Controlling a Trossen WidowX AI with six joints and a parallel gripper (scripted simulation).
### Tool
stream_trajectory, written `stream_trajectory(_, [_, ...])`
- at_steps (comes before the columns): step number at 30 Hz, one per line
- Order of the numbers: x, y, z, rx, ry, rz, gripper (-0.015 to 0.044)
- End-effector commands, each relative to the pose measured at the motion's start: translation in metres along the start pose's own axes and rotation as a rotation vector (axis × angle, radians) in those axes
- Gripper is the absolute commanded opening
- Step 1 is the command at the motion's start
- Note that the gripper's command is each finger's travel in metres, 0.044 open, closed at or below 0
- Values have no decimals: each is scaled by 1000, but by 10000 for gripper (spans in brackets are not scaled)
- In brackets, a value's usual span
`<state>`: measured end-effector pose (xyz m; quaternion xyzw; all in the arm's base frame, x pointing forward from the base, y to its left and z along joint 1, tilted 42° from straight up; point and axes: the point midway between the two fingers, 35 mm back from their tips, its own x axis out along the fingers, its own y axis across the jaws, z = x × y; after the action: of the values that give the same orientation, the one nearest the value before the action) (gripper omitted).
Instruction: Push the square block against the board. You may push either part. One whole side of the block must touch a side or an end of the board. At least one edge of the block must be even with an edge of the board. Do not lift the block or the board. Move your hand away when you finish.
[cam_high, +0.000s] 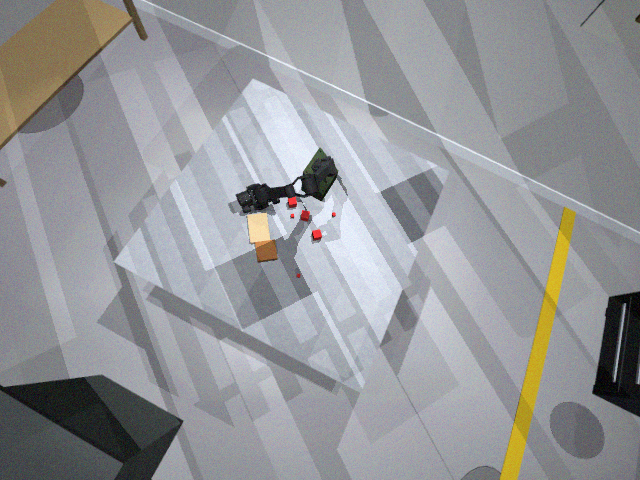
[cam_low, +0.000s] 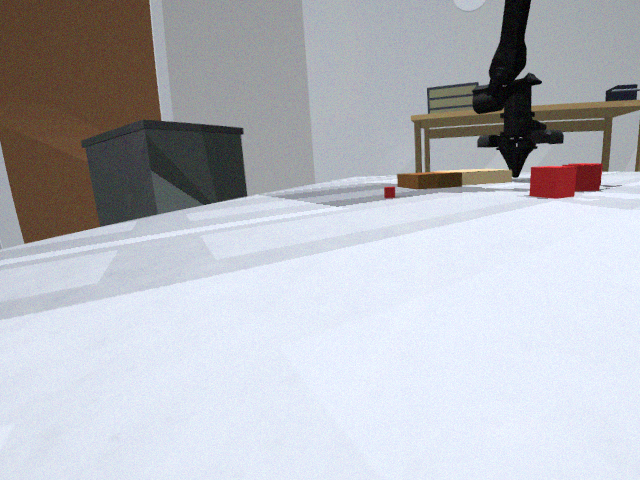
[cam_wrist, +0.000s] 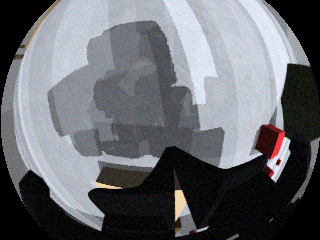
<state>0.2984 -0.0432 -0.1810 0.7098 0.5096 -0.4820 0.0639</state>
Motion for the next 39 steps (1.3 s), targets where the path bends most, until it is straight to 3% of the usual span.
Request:
stream_trajectory(1, [1,-1,8,2,-4,-1,0])
stream_trajectory(15, [2,-3,30,1,-3,-4,0])
stream_trajectory(22, [-48,-1,25,0,-5,-1,0])
stream_trajectory(28, [-51,1,25,0,3,4,0])
stream_trajectory(39, [-55,43,0,-359,-1,6,0])
